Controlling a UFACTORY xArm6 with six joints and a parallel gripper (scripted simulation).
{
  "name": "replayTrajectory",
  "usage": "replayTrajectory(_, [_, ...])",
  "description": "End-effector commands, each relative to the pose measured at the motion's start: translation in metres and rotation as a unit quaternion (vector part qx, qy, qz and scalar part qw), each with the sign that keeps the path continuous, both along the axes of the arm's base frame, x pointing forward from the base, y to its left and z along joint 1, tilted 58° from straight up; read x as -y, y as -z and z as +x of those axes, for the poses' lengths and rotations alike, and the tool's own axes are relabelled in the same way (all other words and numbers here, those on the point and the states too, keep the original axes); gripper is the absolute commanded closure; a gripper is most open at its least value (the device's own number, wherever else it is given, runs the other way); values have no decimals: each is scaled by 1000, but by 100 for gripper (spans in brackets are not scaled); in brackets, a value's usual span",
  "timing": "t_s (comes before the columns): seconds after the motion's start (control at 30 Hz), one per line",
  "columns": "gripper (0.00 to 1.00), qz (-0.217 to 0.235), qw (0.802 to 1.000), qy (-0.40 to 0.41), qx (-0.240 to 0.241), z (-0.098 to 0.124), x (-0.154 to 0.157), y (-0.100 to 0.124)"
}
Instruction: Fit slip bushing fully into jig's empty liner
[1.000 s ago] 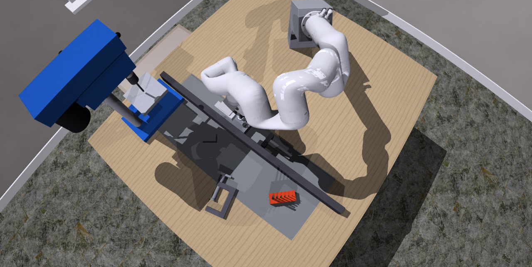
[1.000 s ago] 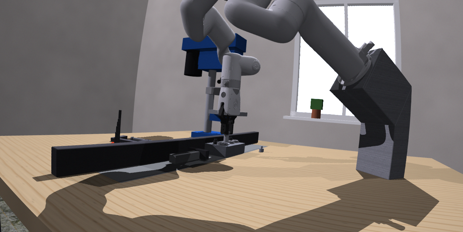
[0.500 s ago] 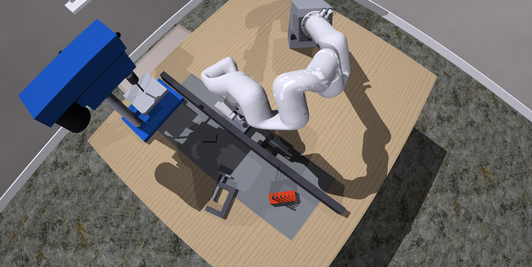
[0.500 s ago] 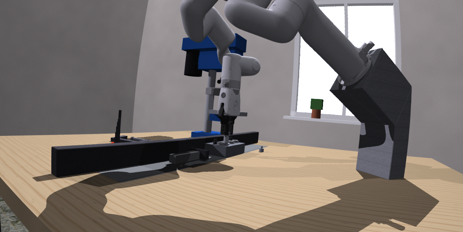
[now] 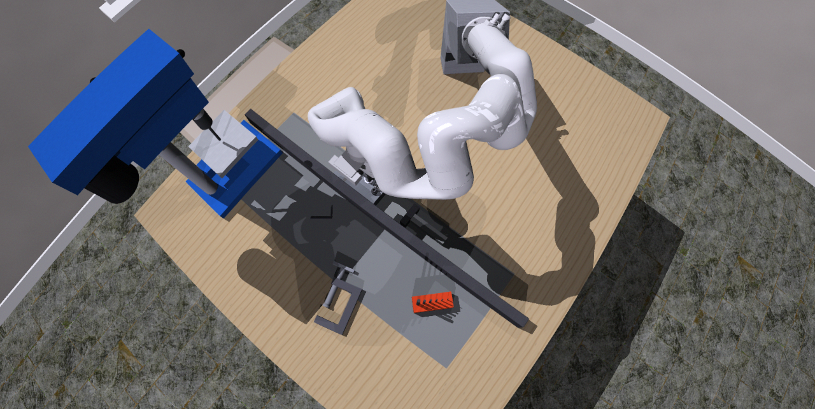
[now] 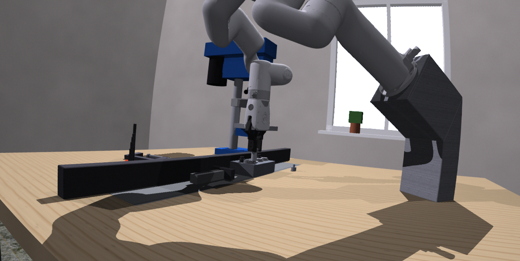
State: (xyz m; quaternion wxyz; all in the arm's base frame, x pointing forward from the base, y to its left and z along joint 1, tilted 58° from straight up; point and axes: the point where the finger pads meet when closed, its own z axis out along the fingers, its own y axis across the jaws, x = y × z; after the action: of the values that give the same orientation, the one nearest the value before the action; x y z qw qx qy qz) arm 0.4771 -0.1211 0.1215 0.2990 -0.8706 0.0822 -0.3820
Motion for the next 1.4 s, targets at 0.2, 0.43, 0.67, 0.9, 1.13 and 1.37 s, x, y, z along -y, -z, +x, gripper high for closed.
replayTrajectory(0.2, [74,0,1000,1,1,1,0,0])
replayTrajectory(0.43, [74,0,1000,1,1,1,0,0])
replayTrajectory(0.67, [74,0,1000,1,1,1,0,0])
replayTrajectory(0.9, [74,0,1000,1,1,1,0,0])
replayTrajectory(1.13, [74,0,1000,1,1,2,0,1])
replayTrajectory(1.37, [74,0,1000,1,1,3,-1,1])
